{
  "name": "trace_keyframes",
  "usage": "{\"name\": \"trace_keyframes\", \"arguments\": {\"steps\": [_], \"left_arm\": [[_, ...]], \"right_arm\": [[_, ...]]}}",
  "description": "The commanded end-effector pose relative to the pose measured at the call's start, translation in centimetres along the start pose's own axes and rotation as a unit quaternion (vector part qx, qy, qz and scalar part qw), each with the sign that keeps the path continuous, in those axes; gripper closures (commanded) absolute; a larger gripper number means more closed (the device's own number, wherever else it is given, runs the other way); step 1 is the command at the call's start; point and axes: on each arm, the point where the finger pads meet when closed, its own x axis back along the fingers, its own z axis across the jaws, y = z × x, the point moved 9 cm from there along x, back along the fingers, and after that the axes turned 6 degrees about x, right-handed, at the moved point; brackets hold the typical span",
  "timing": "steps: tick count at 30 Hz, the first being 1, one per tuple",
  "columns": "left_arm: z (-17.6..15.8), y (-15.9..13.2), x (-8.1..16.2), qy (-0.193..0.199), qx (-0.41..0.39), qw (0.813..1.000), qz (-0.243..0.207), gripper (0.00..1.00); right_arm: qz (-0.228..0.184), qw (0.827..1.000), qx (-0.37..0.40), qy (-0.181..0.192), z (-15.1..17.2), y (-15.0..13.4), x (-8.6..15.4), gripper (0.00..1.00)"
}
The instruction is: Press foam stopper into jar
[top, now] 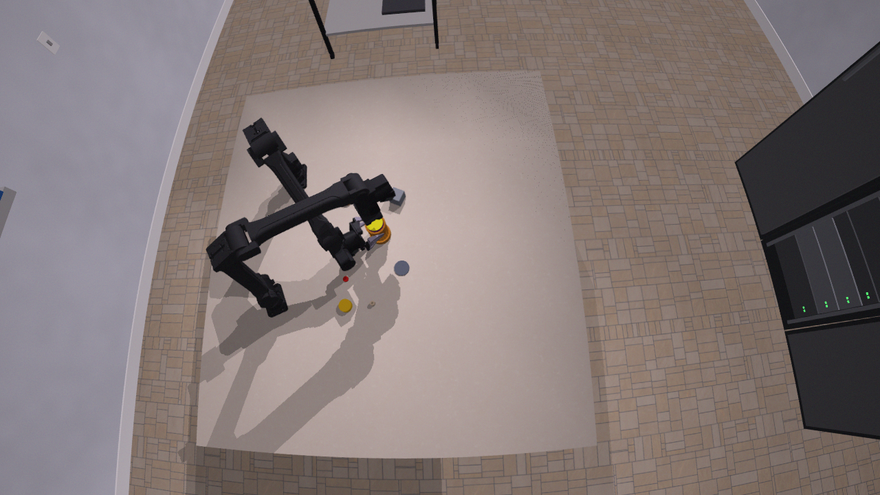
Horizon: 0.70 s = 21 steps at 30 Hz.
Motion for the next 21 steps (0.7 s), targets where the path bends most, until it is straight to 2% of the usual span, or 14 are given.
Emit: {"name": "trace_keyframes", "arguments": {"steps": [1, 6, 7, 21], "left_arm": [[0.22, -1.3, 0.16, 0.0, 0.011, 1.0, 0.003, 0.36], [0.22, -1.3, 0.16, 0.0, 0.011, 1.0, 0.003, 0.36], [0.22, -1.3, 0.16, 0.0, 0.011, 1.0, 0.003, 0.36], [0.22, -1.3, 0.16, 0.0, 0.011, 1.0, 0.003, 0.36]], "right_arm": [[-0.034, 0.999, 0.0, -0.004, -0.76, 0.45, 2.95, 1.0], [-0.028, 1.0, 0.0, -0.003, -0.78, 0.64, 2.36, 1.0], [-0.036, 0.999, 0.0, -0.004, -0.75, 0.42, 3.05, 1.0], [-0.039, 0.999, 0.0, -0.004, -0.77, 0.57, 2.99, 1.0]]}}
